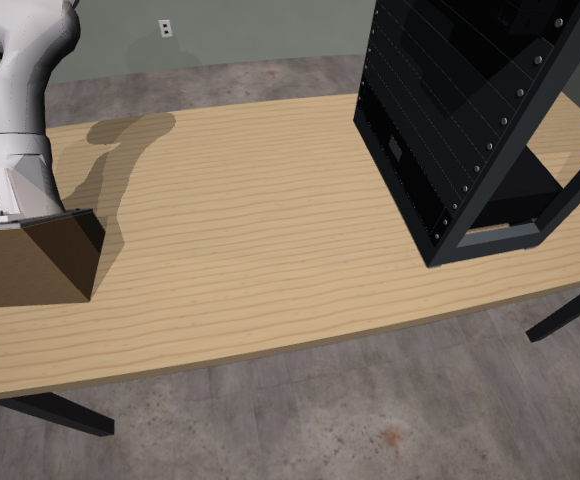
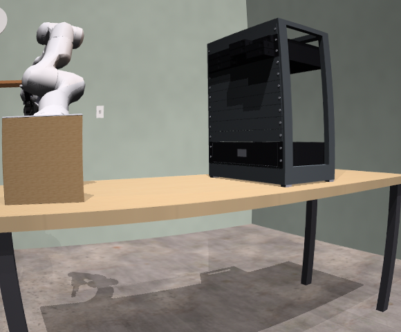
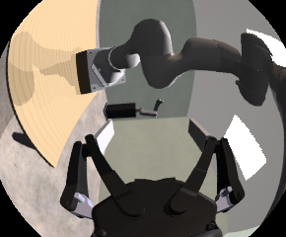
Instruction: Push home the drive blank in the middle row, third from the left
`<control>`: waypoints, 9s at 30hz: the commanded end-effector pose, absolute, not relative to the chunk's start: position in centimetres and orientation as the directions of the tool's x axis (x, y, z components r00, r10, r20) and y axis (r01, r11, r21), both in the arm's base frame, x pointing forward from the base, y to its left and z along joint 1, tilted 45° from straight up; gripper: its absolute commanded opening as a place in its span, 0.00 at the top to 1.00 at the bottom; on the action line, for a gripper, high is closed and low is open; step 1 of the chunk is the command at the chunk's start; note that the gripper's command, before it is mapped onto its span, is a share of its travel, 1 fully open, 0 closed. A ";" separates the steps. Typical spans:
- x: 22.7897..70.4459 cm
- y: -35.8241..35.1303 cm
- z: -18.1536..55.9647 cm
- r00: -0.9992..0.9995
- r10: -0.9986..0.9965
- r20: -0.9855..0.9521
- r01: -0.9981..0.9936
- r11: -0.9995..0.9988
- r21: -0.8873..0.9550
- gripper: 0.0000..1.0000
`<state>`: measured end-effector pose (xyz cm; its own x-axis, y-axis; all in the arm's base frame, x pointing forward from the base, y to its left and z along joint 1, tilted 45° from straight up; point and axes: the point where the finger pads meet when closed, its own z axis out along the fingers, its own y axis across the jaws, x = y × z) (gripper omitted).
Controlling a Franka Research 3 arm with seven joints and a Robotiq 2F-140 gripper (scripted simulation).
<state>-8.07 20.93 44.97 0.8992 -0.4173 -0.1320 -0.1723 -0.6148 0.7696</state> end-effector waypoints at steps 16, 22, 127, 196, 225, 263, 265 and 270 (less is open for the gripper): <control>-7.4 23.7 44.3 0.792 -0.474 -0.385 -0.032 -0.661 0.749 0.00; -6.8 25.1 44.2 0.720 -0.500 -0.480 0.004 -0.689 0.725 0.00; 36.9 29.7 39.4 0.046 0.192 -0.980 -0.975 -0.204 -0.086 0.00; 52.6 -14.3 30.6 0.305 -0.422 -0.854 -0.283 0.816 -0.504 0.00; 46.1 -30.2 28.8 0.059 -0.655 -0.754 0.072 0.756 -0.651 0.00; 41.5 -36.3 28.2 -0.089 -0.710 -0.699 0.196 0.675 -0.711 0.00; 41.5 -36.4 28.2 -0.090 -0.710 -0.698 0.196 0.675 -0.711 0.00; 41.5 -36.4 28.2 -0.091 -0.711 -0.698 0.197 0.674 -0.712 0.00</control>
